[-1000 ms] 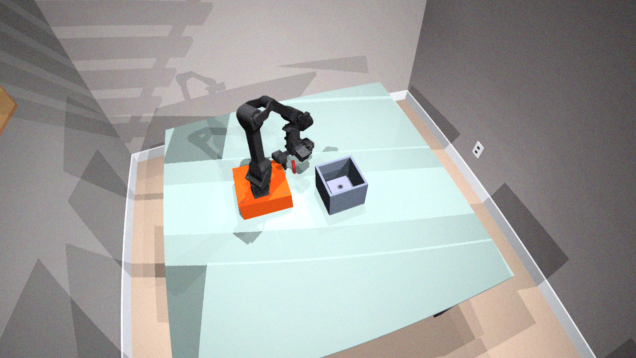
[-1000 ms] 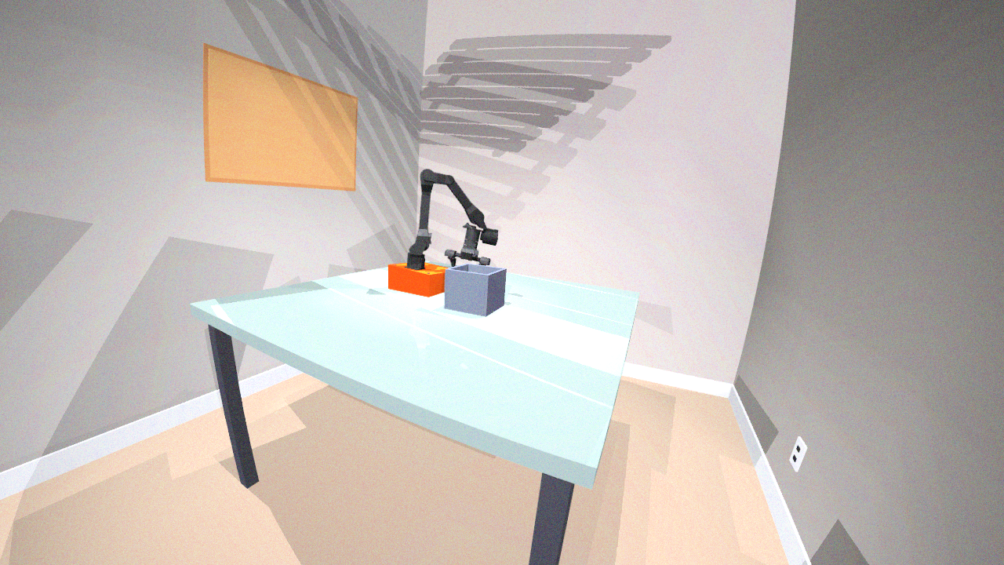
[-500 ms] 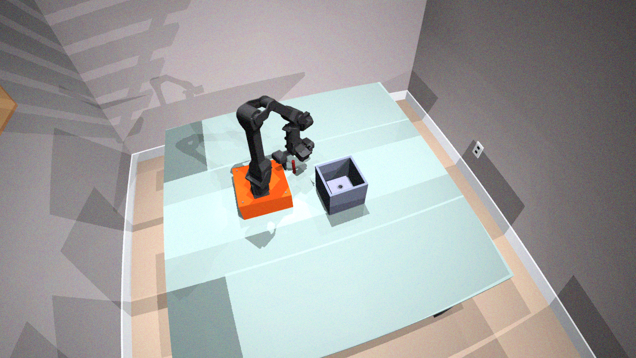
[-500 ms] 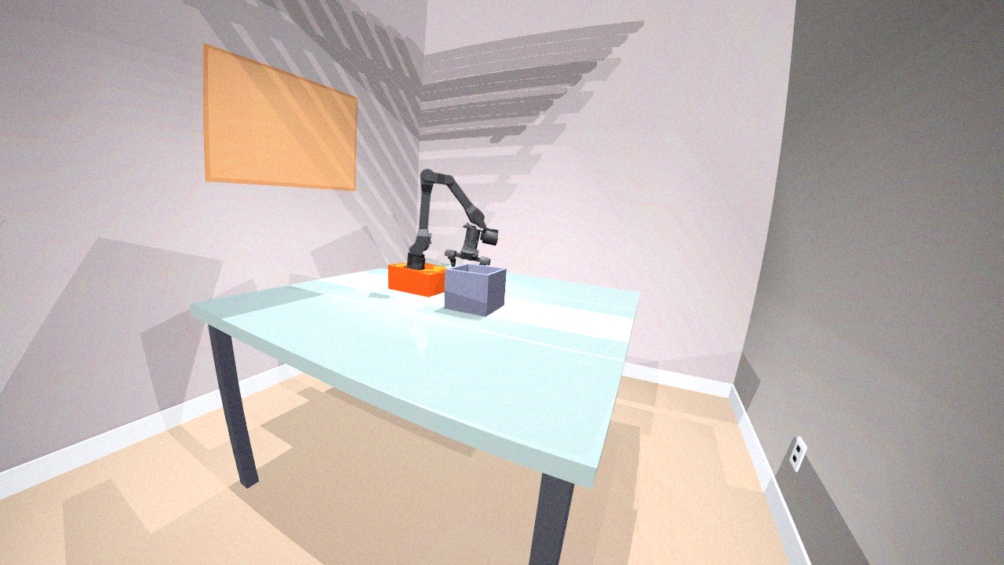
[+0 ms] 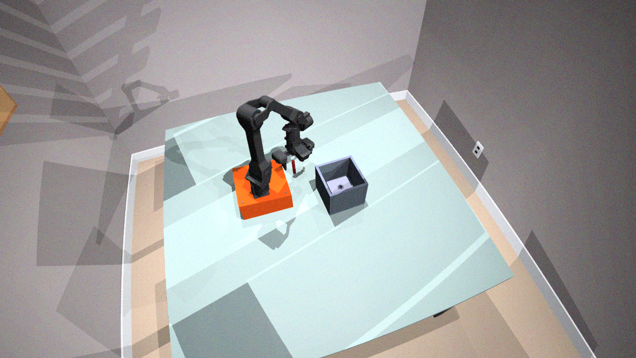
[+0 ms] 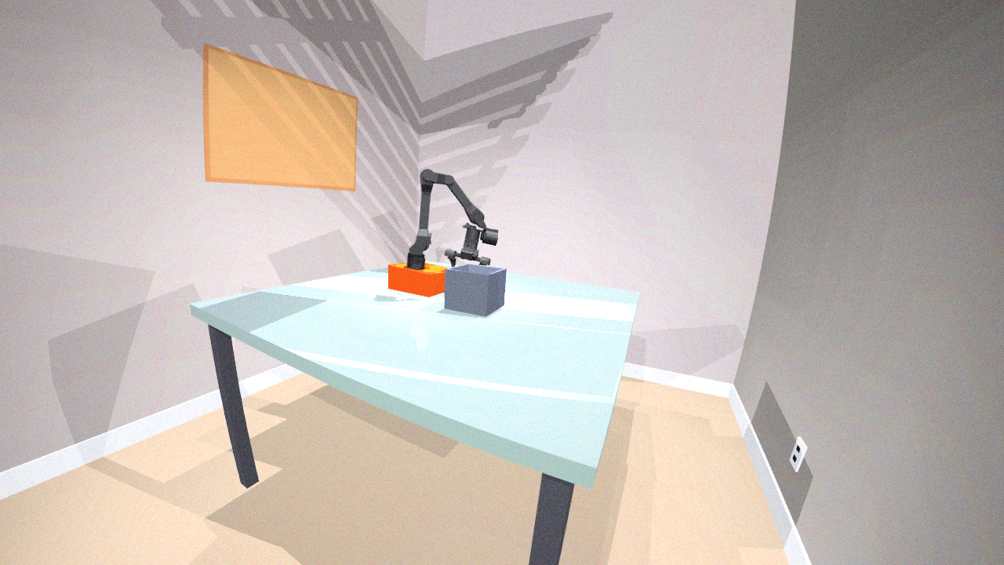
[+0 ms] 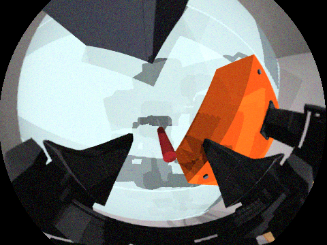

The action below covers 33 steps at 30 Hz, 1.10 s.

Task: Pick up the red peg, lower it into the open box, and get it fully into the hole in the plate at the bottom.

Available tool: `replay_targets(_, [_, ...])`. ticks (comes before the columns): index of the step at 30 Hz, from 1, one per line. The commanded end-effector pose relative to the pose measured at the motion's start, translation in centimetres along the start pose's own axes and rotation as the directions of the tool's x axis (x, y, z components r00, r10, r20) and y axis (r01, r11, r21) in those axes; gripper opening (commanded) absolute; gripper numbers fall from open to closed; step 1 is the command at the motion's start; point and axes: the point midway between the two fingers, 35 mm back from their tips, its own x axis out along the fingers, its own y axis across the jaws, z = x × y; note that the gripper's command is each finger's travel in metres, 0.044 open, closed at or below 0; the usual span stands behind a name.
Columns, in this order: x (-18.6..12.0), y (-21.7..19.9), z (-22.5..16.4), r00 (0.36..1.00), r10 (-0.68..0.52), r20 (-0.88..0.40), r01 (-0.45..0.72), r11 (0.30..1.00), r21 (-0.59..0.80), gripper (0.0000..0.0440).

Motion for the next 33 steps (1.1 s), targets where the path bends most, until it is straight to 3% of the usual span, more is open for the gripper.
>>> replay_targets(1, [4.8,-3.2,3.3,0.975,-0.143,0.169,0.145,0.989,0.0,0.044])
replay_targets(7, [4.5,-2.1,2.1,0.986,-0.119,0.112,0.119,0.993,0.005,0.0433])
replay_targets(12, [4.6,-1.0,0.9,0.992,-0.096,0.076,0.098,0.995,-0.02,0.0381])
replay_targets(22, [4.8,1.7,-0.1,0.999,-0.005,0.041,0.008,0.999,-0.052,0.0161])
replay_targets(24, [4.9,1.5,-0.5,1.0,-0.013,0.026,0.015,0.998,-0.059,0.0144])
replay_targets(27, [4.9,2.1,-0.8,1.0,0.011,0.009,-0.01,0.997,-0.071,0.0072])
replay_targets(30, [4.9,2.5,-0.9,1.0,0.022,-0.002,-0.022,0.997,-0.08,0.0022])
replay_targets(33, [4.3,3.2,-0.9,0.999,0.052,-0.009,-0.053,0.996,-0.075,0.0021])
